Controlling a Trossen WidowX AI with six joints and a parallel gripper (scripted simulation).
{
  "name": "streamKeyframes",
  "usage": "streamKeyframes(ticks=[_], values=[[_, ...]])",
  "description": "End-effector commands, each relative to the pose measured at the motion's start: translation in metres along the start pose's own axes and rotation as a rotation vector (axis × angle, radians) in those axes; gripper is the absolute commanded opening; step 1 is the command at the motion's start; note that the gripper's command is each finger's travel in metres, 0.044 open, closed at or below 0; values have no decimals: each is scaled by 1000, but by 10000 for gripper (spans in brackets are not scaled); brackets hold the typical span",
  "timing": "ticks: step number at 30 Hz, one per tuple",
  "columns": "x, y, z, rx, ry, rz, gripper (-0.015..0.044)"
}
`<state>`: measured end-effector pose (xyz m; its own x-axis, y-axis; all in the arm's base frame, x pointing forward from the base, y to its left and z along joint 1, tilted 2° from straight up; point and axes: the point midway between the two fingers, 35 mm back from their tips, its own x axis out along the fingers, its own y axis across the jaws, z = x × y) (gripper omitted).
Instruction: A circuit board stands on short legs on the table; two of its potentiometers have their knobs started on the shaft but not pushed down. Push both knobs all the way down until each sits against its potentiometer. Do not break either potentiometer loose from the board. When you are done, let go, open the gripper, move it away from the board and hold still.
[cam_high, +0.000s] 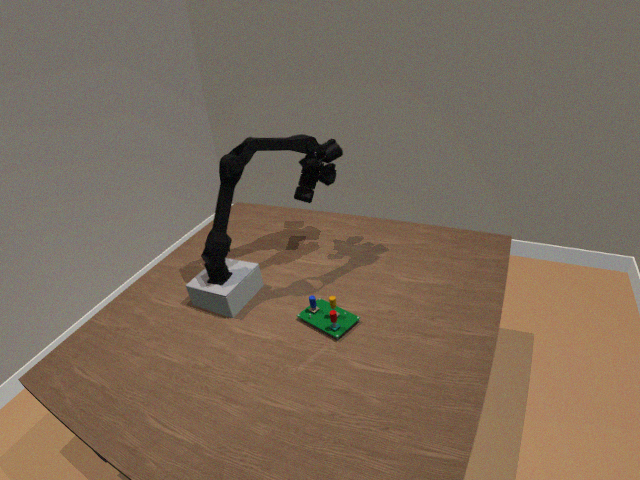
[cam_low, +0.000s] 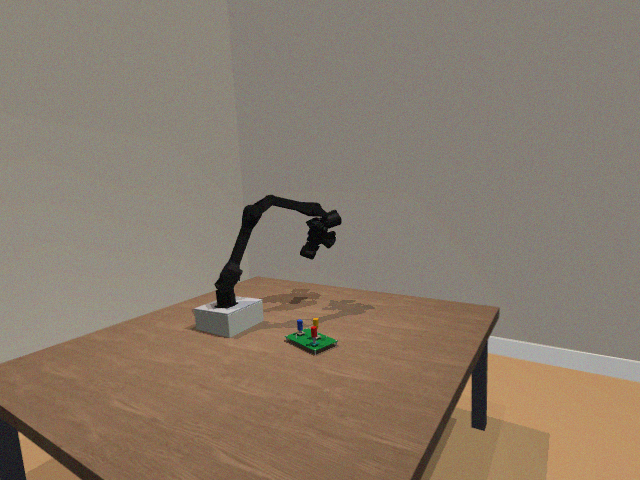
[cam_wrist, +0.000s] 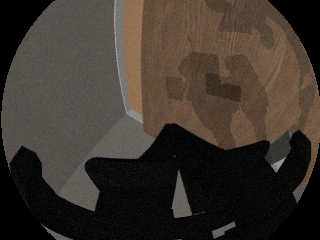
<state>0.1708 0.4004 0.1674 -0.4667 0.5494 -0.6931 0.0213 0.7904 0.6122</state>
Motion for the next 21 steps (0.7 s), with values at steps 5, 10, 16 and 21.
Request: streamKeyframes(ticks=[5, 10, 16, 21], values=[[-67, -93, 75, 36, -262, -116, 0], [-108, -159, 100, 76, -379, -217, 0], [-155, -244, 108, 141, -474, -360, 0], [-189, -316, 96, 208, -511, -490, 0]])
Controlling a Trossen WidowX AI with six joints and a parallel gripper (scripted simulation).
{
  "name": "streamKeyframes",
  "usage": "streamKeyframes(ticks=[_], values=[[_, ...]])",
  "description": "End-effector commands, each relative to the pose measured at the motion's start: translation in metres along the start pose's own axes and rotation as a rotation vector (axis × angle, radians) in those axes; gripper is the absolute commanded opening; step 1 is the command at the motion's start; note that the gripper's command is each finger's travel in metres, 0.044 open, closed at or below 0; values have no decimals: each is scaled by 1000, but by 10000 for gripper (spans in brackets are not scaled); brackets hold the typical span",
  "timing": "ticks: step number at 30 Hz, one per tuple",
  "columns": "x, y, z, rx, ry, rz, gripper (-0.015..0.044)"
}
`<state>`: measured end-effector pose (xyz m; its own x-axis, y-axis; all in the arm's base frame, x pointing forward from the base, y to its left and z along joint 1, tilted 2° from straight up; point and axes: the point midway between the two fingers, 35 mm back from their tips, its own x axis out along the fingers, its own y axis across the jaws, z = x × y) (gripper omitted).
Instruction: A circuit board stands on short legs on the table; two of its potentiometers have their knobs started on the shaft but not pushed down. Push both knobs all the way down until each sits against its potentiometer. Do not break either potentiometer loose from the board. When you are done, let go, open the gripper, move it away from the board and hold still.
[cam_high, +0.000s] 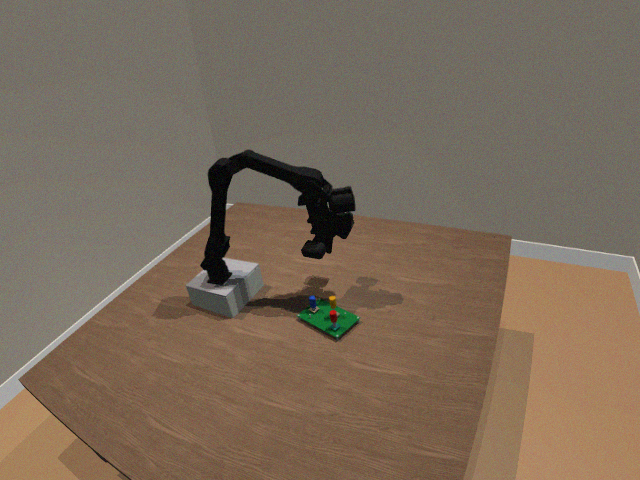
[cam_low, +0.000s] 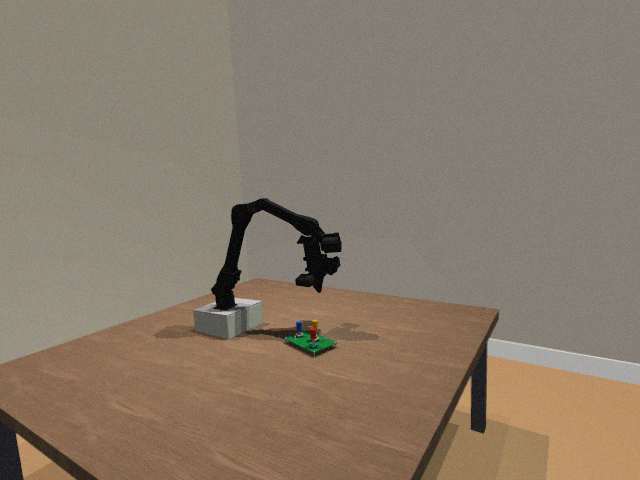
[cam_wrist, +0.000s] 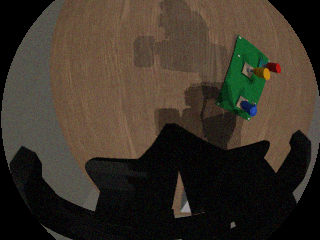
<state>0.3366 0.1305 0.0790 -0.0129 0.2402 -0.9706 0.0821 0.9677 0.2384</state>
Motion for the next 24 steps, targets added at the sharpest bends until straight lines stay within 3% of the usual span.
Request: streamKeyframes(ticks=[1, 6, 24], values=[[-4, -74, 5, 34, -29, -131, 0], [-8, -130, -1, 63, -25, -231, 0], [13, -136, -1, 64, -24, -233, 0]])
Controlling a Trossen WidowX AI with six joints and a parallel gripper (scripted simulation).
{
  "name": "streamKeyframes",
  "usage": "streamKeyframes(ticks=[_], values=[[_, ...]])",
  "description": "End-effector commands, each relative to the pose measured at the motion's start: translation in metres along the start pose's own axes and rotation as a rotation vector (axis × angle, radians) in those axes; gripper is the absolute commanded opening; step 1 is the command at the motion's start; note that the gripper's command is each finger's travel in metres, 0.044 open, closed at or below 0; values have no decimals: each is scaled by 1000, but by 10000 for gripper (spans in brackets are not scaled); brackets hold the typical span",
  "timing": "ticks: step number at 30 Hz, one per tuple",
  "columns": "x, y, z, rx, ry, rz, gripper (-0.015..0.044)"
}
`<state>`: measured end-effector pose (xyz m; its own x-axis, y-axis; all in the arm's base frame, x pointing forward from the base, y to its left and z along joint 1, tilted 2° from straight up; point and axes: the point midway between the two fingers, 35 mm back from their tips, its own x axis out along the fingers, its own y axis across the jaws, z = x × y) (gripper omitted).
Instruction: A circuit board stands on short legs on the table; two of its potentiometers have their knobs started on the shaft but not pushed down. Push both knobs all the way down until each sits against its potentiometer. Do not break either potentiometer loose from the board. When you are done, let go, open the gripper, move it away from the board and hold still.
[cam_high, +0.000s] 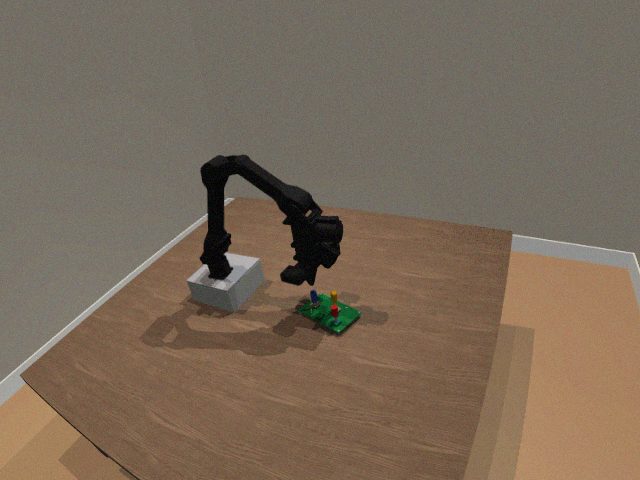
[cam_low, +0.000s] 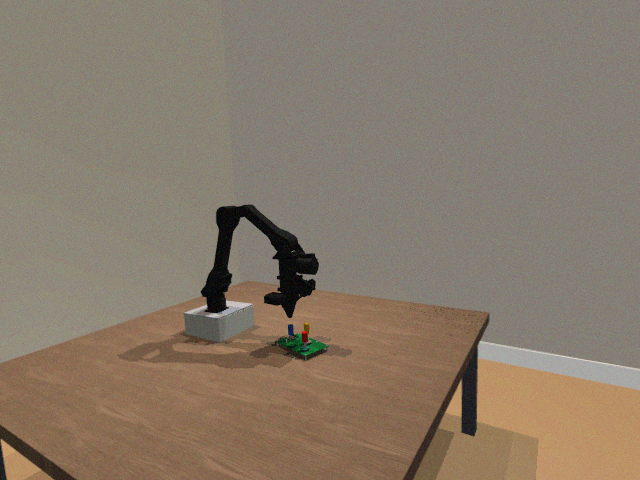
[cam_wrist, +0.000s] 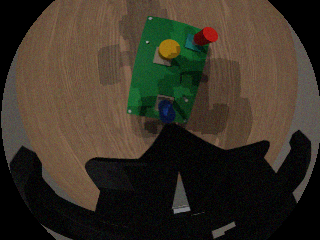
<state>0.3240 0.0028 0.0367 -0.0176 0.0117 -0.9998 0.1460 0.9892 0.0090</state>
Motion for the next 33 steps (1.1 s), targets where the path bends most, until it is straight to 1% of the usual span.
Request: streamKeyframes(ticks=[1, 13, 33], values=[[4, -1, 1, -4, -3, -3, 0], [22, -1, 0, -4, -3, -3, 0], [24, -1, 0, -4, -3, -3, 0]])
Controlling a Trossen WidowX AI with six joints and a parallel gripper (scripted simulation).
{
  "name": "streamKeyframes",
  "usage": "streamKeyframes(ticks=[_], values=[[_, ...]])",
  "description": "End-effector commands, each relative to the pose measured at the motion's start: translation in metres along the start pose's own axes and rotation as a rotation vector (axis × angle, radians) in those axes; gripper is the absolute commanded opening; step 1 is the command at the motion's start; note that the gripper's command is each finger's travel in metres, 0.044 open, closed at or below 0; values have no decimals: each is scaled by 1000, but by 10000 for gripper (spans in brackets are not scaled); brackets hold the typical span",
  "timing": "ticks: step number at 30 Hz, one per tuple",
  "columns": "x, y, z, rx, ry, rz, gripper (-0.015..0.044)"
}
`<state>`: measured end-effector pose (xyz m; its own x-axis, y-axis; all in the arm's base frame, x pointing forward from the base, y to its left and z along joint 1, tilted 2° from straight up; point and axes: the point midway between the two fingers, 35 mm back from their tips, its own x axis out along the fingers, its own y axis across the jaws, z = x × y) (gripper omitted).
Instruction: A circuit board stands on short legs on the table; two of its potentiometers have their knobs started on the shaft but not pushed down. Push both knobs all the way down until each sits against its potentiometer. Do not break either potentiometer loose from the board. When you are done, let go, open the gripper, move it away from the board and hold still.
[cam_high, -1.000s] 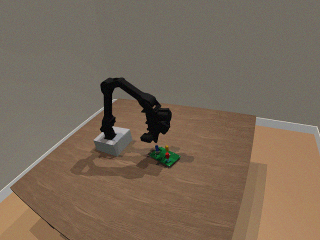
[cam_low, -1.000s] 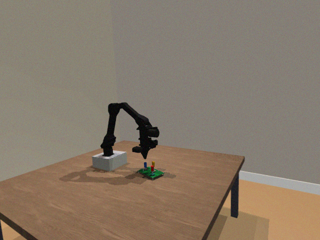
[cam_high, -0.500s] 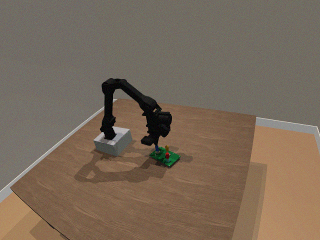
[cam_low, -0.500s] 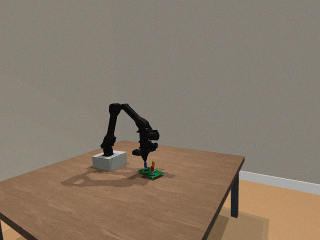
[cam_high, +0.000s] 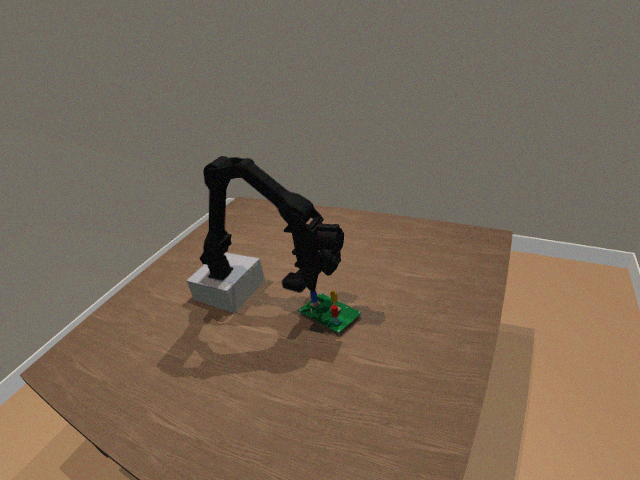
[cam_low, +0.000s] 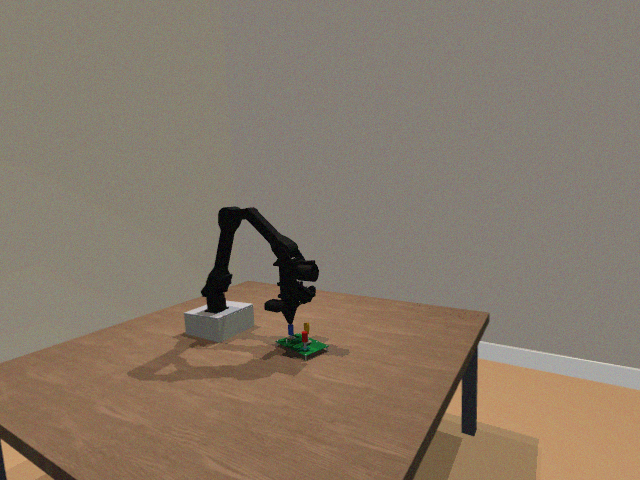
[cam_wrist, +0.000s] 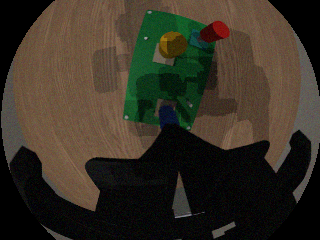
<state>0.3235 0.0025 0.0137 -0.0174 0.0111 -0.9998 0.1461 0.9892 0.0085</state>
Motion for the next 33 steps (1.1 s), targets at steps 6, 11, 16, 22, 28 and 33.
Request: streamKeyframes(ticks=[6, 11, 16, 22, 28, 33], values=[[3, 0, 1, -4, -3, -2, 0], [4, 0, 1, -4, -3, -2, 0], [4, 0, 1, -4, -3, -2, 0], [3, 0, 1, -4, -3, -2, 0], [3, 0, 1, -4, -3, -2, 0], [5, 0, 1, -4, -3, -2, 0]])
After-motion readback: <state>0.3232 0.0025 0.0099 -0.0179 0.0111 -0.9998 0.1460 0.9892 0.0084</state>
